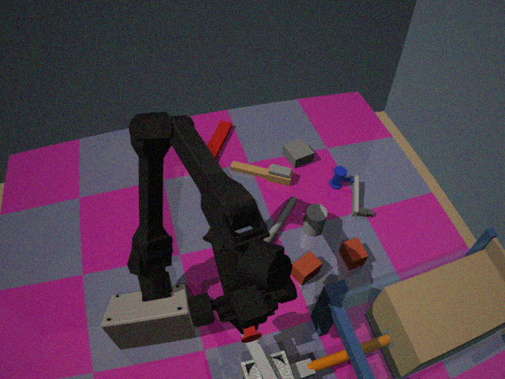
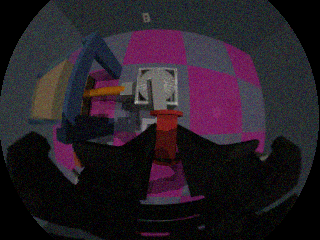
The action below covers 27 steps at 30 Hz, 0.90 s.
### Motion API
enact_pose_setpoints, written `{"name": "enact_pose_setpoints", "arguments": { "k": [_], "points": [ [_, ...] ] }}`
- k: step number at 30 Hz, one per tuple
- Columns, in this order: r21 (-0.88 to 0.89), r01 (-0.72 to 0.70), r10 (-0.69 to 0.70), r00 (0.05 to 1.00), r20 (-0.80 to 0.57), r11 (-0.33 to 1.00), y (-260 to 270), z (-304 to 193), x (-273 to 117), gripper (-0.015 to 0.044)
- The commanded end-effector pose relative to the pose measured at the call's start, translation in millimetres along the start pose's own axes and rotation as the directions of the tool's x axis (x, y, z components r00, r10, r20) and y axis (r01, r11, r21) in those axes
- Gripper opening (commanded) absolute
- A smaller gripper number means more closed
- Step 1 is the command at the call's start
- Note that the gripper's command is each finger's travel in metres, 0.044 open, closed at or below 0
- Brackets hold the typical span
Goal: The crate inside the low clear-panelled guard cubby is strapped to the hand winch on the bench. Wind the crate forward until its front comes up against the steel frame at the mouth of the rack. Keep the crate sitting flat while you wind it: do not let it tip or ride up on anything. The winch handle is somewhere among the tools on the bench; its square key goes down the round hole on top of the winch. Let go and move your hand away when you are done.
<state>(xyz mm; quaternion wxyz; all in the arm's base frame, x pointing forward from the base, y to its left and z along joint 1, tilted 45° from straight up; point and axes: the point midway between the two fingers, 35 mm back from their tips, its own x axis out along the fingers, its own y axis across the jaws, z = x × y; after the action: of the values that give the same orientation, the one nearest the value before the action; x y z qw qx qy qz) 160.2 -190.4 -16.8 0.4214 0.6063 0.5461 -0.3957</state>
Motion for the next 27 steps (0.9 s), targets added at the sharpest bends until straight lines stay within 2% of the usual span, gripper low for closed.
{"name": "enact_pose_setpoints", "arguments": {
  "k": [1,27],
  "points": [
    [0.027,0.069,-0.069,0.998,0.003,0.997,-24.2,7.3,14.3,0.0],
    [0.027,0.07,-0.07,0.998,0.005,0.997,-53.0,27.8,21.7,0.0]
  ]
}}
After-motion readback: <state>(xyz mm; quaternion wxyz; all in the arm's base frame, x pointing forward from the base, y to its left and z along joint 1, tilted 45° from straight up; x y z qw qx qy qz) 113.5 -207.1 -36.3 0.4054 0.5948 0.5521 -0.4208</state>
